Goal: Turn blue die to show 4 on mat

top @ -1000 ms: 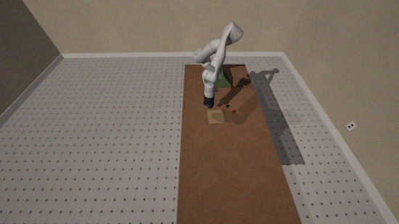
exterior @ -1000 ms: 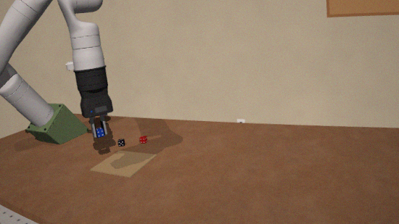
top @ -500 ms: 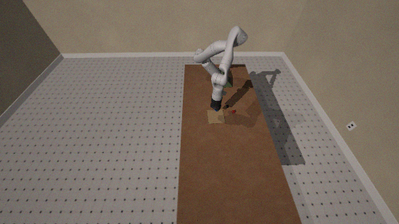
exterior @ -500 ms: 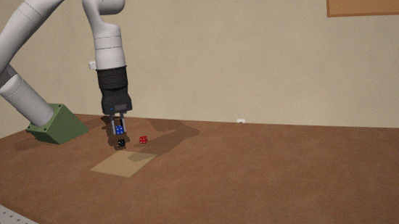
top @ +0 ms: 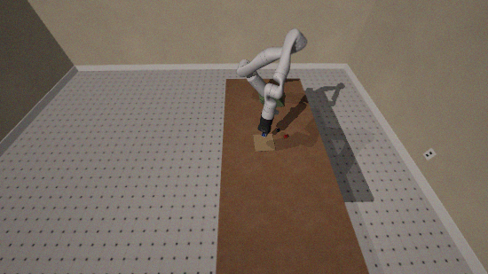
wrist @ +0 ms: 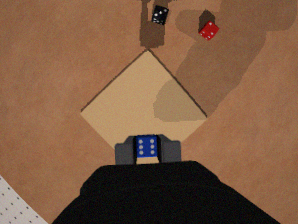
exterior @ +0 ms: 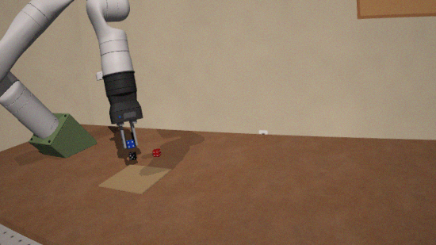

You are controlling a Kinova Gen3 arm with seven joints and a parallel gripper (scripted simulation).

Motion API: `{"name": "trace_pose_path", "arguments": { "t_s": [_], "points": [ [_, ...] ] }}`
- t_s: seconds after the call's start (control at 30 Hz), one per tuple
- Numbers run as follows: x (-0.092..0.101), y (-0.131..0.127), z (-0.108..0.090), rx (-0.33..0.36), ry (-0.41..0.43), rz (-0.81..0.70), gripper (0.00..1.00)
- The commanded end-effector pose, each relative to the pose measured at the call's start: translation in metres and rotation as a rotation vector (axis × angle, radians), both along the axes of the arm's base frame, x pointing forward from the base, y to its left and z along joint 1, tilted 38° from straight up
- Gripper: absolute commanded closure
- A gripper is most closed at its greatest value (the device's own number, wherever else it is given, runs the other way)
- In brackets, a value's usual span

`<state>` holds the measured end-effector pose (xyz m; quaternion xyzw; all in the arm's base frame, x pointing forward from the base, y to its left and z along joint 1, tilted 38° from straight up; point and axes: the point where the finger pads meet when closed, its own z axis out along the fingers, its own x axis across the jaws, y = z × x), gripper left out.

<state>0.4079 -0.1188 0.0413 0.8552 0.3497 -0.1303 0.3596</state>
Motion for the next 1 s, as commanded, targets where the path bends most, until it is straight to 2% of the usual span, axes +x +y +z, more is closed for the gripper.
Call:
{"name": "trace_pose_path", "arguments": {
  "t_s": [0.0, 0.43, 0.5, 0.7, 0.97],
  "points": [
    [-0.0026, 0.0065, -0.0005, -0.05, -0.02, 0.045, 0.6],
    [-0.0068, 0.0079, -0.0041, -0.439, -0.297, 0.306, 0.6],
    [-0.0068, 0.0079, -0.0041, -0.439, -0.297, 0.306, 0.6],
    [-0.0082, 0.0085, -0.0055, -0.551, -0.376, 0.382, 0.6],
    [-0.0088, 0.0087, -0.0059, -0.625, -0.429, 0.431, 0.6]
  ]
}}
